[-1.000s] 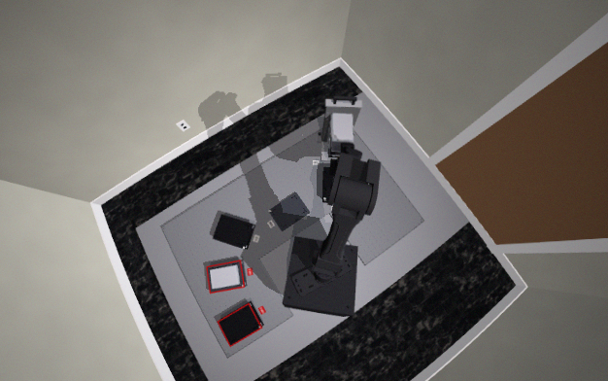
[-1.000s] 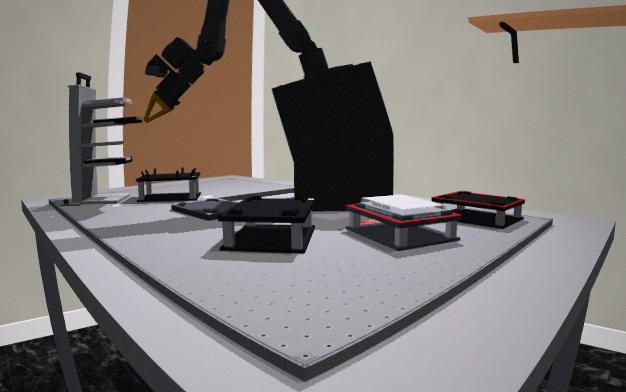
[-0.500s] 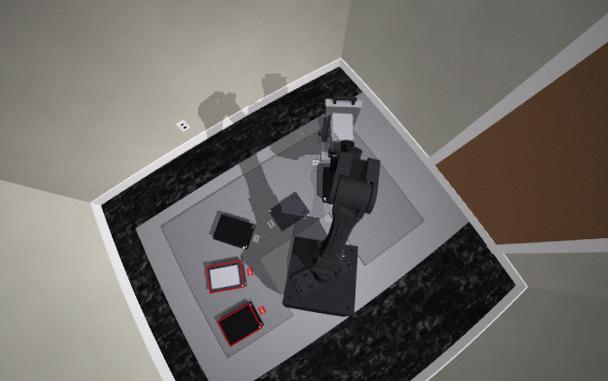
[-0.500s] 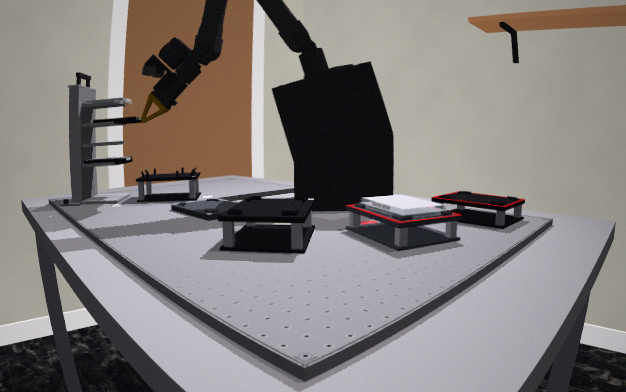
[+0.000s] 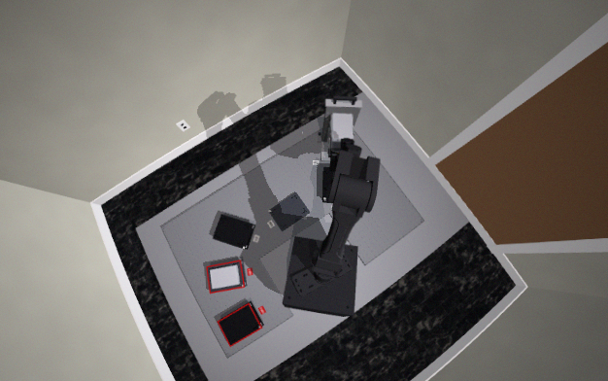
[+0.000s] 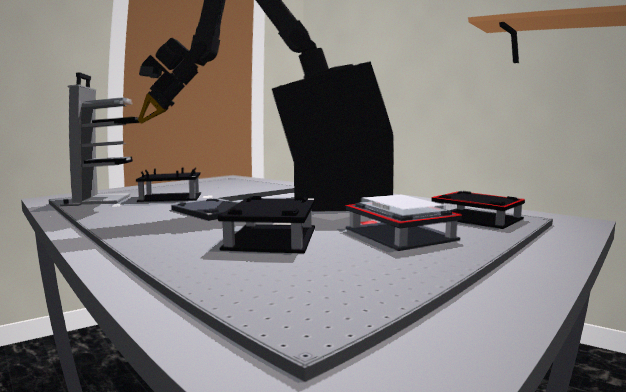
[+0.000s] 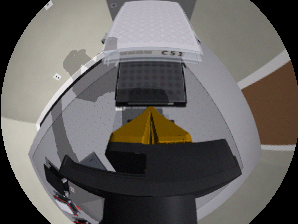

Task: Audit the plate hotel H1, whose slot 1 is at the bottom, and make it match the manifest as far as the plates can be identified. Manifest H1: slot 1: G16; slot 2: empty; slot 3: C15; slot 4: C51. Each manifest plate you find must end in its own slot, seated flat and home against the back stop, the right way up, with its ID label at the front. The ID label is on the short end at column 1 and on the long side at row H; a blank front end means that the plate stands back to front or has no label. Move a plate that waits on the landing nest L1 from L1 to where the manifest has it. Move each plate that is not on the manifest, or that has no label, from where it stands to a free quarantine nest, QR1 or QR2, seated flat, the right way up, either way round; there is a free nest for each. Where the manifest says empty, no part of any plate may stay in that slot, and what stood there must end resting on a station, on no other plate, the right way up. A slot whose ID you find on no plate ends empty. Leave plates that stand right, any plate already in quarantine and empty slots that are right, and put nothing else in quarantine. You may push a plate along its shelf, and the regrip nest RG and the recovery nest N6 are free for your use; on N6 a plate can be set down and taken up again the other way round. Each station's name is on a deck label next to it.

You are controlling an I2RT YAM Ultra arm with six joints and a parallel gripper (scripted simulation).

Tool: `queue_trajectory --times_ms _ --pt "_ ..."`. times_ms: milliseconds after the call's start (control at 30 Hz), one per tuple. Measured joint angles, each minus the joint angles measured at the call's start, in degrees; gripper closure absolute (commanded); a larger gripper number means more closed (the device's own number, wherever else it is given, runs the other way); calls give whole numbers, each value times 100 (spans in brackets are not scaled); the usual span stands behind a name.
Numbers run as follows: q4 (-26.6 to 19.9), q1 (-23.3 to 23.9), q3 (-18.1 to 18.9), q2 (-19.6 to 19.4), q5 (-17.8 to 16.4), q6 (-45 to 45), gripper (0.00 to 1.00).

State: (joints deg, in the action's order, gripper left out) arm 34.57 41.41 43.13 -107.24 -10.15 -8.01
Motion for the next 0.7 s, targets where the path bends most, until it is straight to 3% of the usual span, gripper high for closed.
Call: queue_trajectory --times_ms 700 --pt "-186 -48 315 -129 42 24 100"
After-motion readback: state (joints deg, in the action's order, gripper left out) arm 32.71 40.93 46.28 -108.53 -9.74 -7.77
